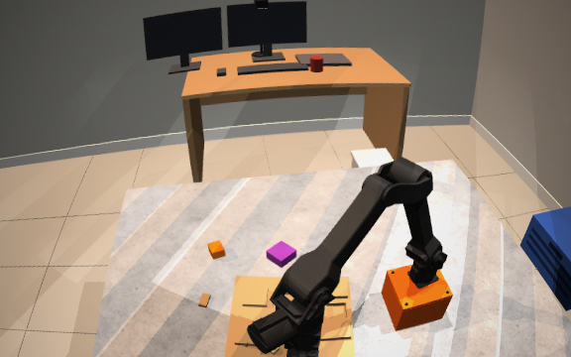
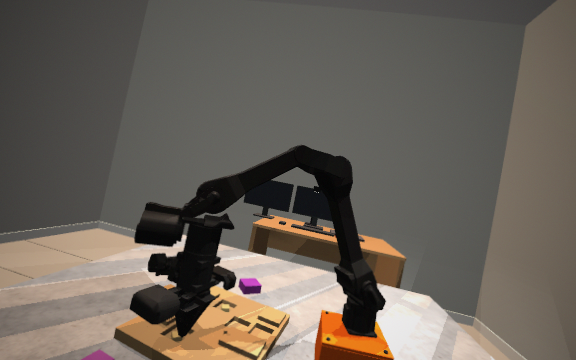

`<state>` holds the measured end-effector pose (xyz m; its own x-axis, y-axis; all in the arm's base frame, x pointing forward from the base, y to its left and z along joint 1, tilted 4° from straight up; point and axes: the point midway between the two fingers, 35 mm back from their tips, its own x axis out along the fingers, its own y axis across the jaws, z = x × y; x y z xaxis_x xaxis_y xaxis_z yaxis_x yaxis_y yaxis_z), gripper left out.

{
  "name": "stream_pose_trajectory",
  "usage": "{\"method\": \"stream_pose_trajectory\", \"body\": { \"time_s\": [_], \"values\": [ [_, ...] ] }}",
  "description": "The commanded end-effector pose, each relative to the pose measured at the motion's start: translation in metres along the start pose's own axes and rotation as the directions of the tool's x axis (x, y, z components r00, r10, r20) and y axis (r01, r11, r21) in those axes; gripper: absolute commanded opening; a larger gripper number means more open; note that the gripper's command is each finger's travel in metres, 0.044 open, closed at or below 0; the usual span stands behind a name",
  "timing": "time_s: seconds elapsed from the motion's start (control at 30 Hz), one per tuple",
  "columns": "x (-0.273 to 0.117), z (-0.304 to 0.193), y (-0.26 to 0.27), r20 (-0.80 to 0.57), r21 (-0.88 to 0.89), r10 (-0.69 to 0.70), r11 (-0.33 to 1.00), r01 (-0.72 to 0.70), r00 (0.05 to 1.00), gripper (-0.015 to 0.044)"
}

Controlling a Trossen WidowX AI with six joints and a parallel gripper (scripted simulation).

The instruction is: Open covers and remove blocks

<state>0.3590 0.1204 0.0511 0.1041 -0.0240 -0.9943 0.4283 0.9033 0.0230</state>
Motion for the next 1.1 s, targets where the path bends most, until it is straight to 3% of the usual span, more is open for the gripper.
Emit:
{"method": "stream_pose_trajectory", "body": {
  "time_s": [0.0,0.27,0.53,0.63,1.07],
  "values": [
    [0.004,0.038,-0.032,-0.012,0.828,-0.013,0.56,0.017,1.0,0.0],
    [0.003,0.058,-0.05,-0.01,0.999,-0.014,0.031,0.01,1.0,0.0],
    [0.003,0.073,-0.068,-0.008,0.866,-0.015,-0.499,-0.001,1.0,0.0],
    [0.003,0.076,-0.067,-0.008,0.833,-0.015,-0.553,-0.002,1.0,0.0],
    [0.003,0.076,-0.067,-0.008,0.833,-0.015,-0.553,-0.002,1.0,0.0]
  ]
}}
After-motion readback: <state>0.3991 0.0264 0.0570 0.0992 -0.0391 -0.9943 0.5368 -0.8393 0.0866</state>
